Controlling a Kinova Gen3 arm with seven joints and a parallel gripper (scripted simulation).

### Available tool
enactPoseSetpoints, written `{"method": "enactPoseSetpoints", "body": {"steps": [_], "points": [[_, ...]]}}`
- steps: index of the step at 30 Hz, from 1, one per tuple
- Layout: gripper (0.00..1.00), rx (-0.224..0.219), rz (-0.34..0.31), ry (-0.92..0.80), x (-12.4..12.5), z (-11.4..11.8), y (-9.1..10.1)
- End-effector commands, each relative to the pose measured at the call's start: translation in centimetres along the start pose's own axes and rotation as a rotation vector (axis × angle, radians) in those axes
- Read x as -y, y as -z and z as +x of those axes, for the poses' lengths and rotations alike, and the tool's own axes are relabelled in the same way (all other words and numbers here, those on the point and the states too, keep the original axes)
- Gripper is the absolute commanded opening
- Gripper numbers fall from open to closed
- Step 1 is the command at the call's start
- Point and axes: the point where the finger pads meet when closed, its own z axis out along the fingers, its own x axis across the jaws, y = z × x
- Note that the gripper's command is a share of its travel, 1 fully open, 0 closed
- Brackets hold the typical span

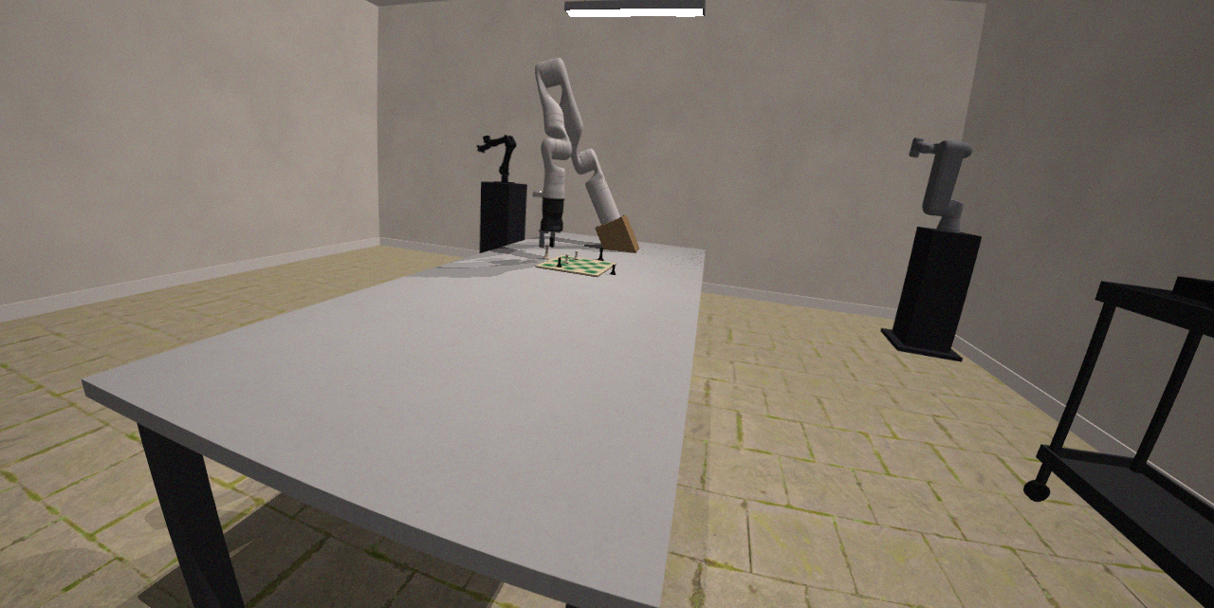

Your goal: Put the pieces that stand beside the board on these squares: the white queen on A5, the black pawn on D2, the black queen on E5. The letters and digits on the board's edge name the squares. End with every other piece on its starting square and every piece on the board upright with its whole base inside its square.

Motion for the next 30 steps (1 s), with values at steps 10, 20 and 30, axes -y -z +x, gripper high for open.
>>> {"method": "enactPoseSetpoints", "body": {"steps": [10,20,30], "points": [[0.79,-0.006,0.009,0.002,0.2,0.3,-2.0],[0.79,-0.006,0.009,0.002,0.2,0.3,-2.2],[0.79,-0.006,0.009,0.002,0.2,0.3,-2.2]]}}
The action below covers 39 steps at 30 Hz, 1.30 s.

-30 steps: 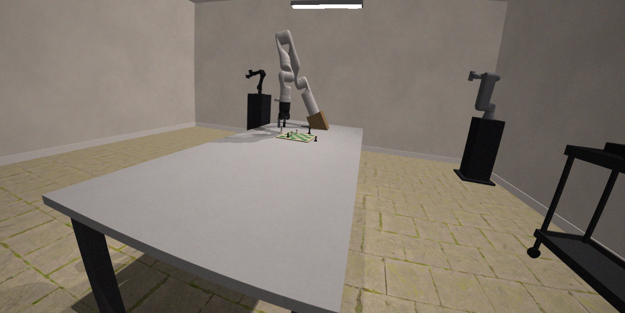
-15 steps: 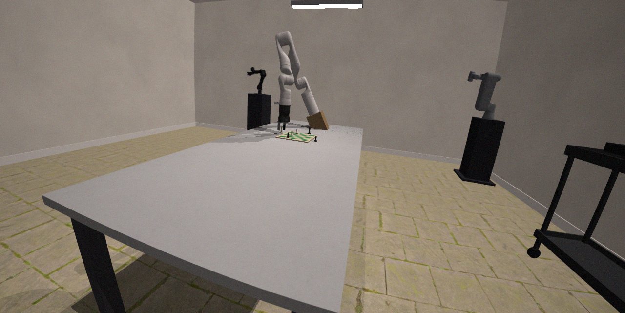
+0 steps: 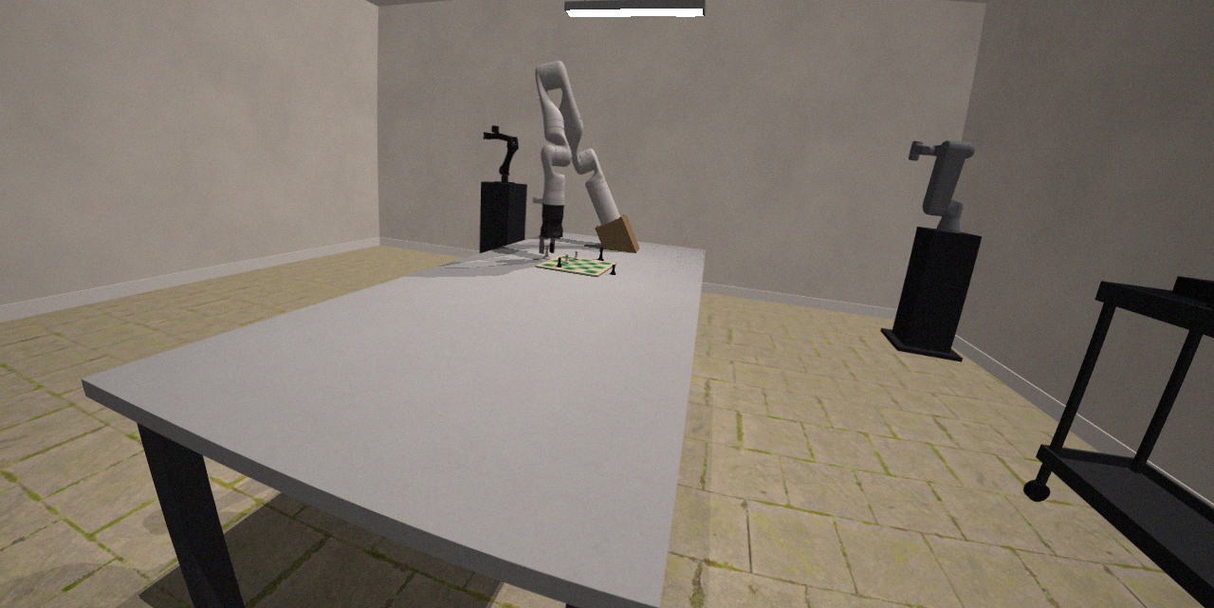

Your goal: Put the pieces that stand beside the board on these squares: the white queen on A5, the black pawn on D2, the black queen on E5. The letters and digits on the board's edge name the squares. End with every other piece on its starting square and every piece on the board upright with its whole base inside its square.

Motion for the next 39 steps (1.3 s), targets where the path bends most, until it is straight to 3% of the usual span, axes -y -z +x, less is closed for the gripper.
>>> {"method": "enactPoseSetpoints", "body": {"steps": [1,19,20,39], "points": [[0.79,0.001,-0.001,0.000,-0.05,-0.04,0.05],[0.79,0.001,-0.001,0.000,-0.05,-0.04,0.05],[0.00,0.001,-0.001,0.000,-0.05,-0.04,0.05],[0.00,0.001,-0.001,0.000,-0.05,-0.04,0.05]]}}
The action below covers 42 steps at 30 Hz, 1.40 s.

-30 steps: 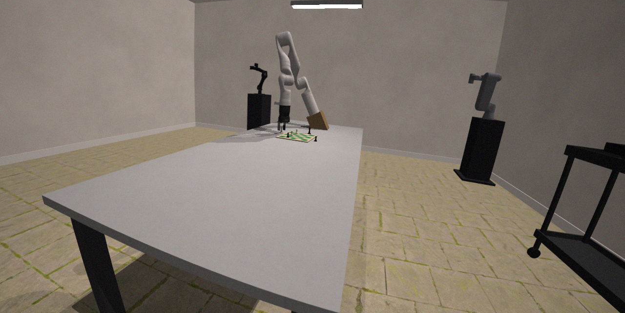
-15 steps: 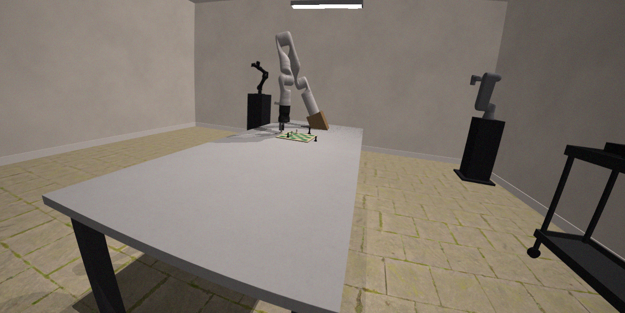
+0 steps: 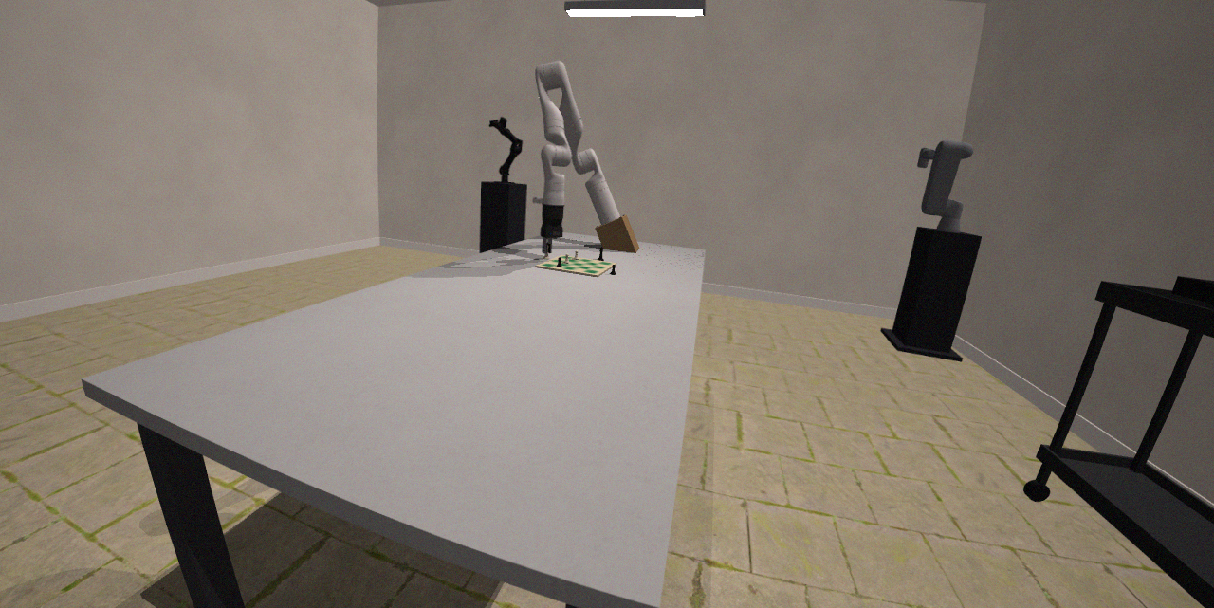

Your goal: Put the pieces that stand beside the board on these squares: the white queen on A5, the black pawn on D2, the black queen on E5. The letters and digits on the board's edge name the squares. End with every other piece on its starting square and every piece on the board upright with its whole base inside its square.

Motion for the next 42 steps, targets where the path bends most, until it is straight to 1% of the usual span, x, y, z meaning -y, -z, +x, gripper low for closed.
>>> {"method": "enactPoseSetpoints", "body": {"steps": [1,18,22,26,33,35,39,42], "points": [[0.00,0.001,-0.001,0.000,0.0,0.0,0.1],[0.00,0.001,-0.001,0.000,0.0,0.0,0.1],[0.00,0.001,-0.001,0.000,0.0,0.0,0.6],[0.00,0.001,-0.001,0.000,0.0,0.0,2.2],[0.00,0.001,-0.001,0.000,0.0,0.0,6.3],[0.00,0.001,-0.001,0.000,0.0,0.0,6.3],[0.00,0.001,-0.001,0.000,0.0,0.0,8.4],[0.00,0.001,-0.001,0.000,0.0,0.0,9.5]]}}
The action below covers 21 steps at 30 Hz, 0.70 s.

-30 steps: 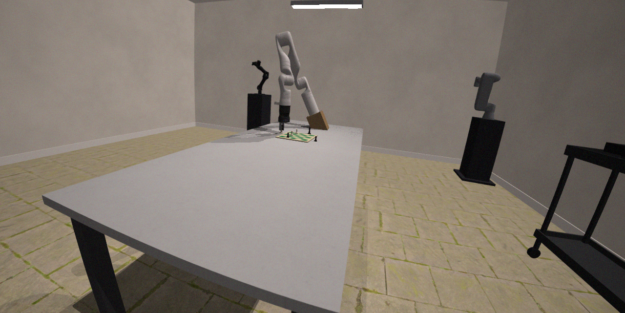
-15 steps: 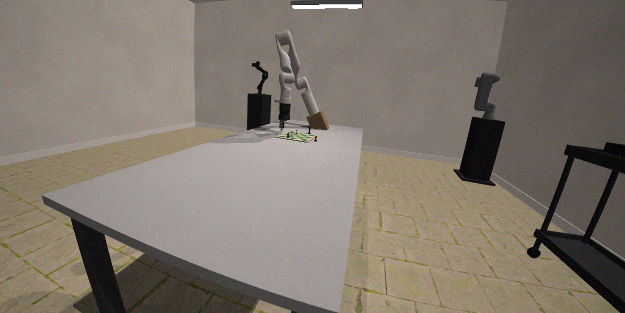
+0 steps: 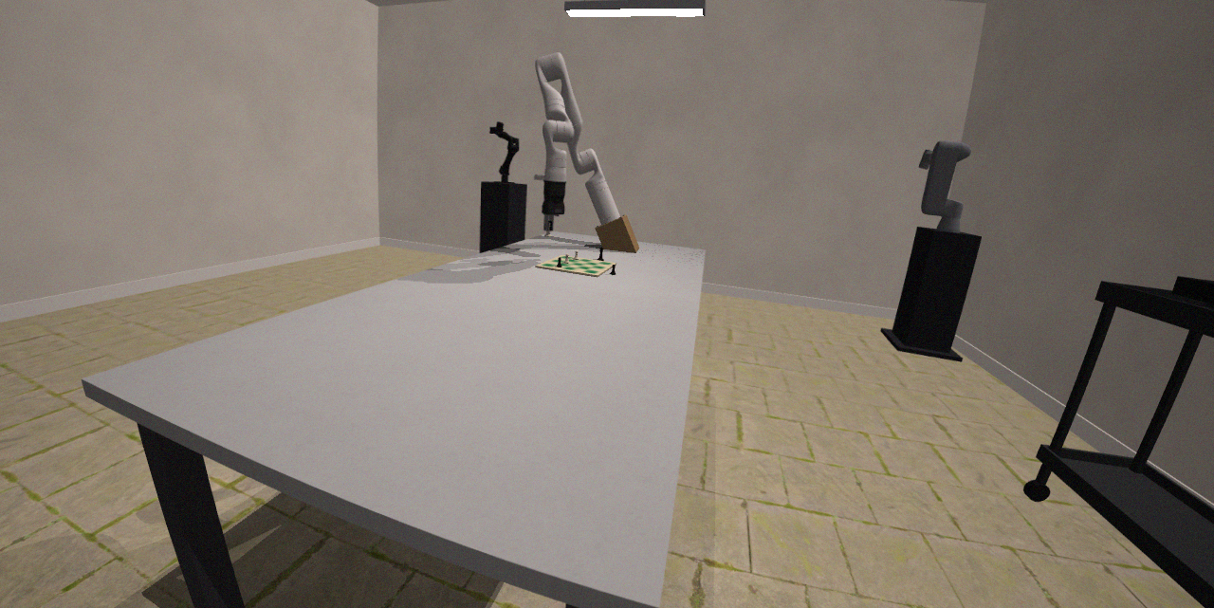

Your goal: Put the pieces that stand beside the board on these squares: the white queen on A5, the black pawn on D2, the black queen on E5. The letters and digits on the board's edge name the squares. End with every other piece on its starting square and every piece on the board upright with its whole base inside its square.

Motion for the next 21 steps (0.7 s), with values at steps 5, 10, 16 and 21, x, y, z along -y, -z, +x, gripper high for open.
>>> {"method": "enactPoseSetpoints", "body": {"steps": [5,10,16,21], "points": [[0.00,0.015,-0.020,-0.003,-0.5,-0.5,1.8],[0.00,0.015,-0.020,-0.003,-0.5,-0.5,1.9],[0.00,0.015,-0.020,-0.004,-0.5,-0.5,1.9],[0.00,0.014,-0.023,-0.024,-2.2,0.4,2.0]]}}
